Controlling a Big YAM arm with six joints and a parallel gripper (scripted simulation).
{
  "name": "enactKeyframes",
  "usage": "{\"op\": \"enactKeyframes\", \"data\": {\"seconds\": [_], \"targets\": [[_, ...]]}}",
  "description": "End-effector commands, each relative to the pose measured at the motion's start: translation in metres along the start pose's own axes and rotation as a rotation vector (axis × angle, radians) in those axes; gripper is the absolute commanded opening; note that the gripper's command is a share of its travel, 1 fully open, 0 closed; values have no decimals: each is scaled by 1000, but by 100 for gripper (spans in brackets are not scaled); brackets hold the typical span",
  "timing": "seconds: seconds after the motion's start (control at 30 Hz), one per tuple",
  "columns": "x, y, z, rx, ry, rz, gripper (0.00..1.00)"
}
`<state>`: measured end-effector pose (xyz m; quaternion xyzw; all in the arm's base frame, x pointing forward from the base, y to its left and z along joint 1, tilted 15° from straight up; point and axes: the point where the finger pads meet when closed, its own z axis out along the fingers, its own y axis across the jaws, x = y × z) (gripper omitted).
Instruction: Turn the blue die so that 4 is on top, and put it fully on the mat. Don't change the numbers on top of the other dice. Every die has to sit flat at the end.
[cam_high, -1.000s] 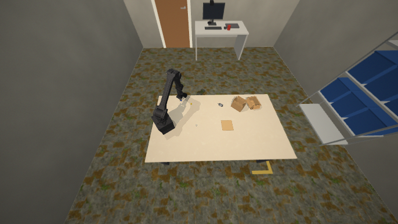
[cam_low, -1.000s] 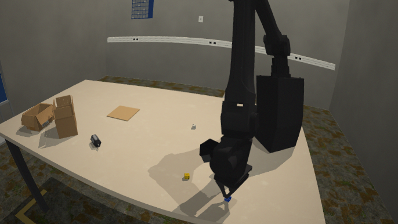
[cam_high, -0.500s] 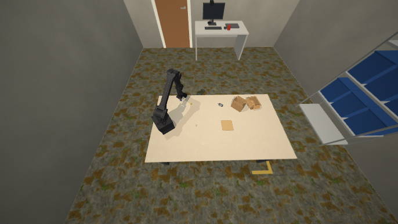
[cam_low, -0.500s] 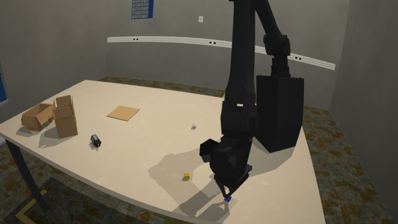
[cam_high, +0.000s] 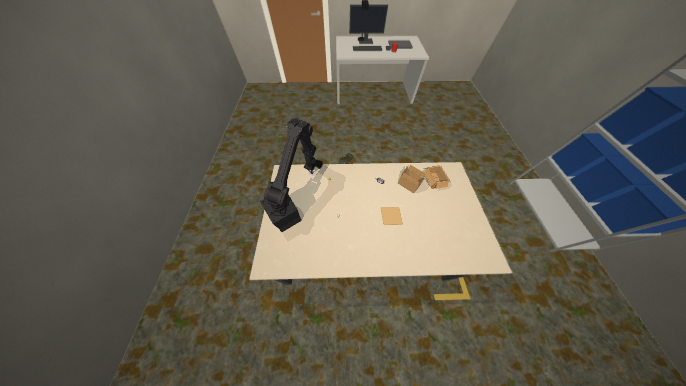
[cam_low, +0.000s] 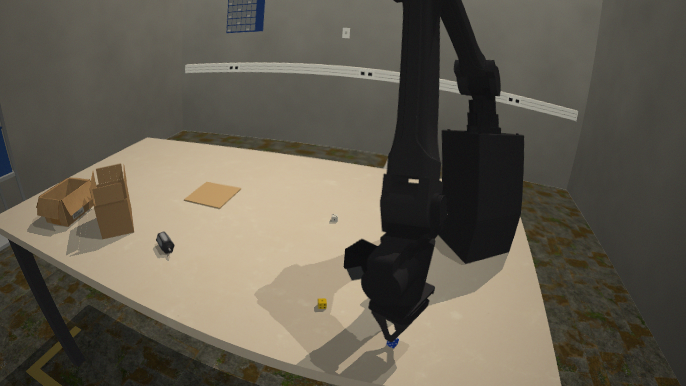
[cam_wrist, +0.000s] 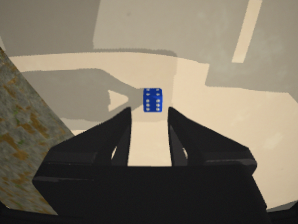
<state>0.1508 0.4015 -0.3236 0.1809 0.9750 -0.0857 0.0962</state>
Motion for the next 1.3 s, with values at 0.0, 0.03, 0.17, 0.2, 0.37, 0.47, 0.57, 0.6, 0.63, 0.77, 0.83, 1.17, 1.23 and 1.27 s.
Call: {"op": "enactKeyframes", "data": {"seconds": [0.0, 0.03, 0.17, 0.2, 0.37, 0.47, 0.57, 0.6, 0.63, 0.77, 0.83, 1.17, 1.23, 1.27], "targets": [[-3, -1, 10, 7, -1, -6, 30], [-3, -1, 10, 7, -1, -6, 30], [-3, -1, 10, 7, -1, -6, 30], [-3, -1, 10, 7, -1, -6, 30], [-3, -1, 10, 7, -1, -6, 30], [-3, -2, 11, 8, -1, -7, 30], [-3, -9, 12, 18, -2, -9, 30], [-3, -10, 12, 19, -2, -9, 30], [-3, -10, 12, 18, -2, -9, 30], [-3, -11, 12, 20, -2, -10, 30], [-3, -11, 12, 18, -2, -9, 30], [-3, -12, 12, 21, -2, -10, 30], [-3, -12, 12, 21, -2, -10, 30], [-3, -12, 12, 21, -2, -10, 30]]}}
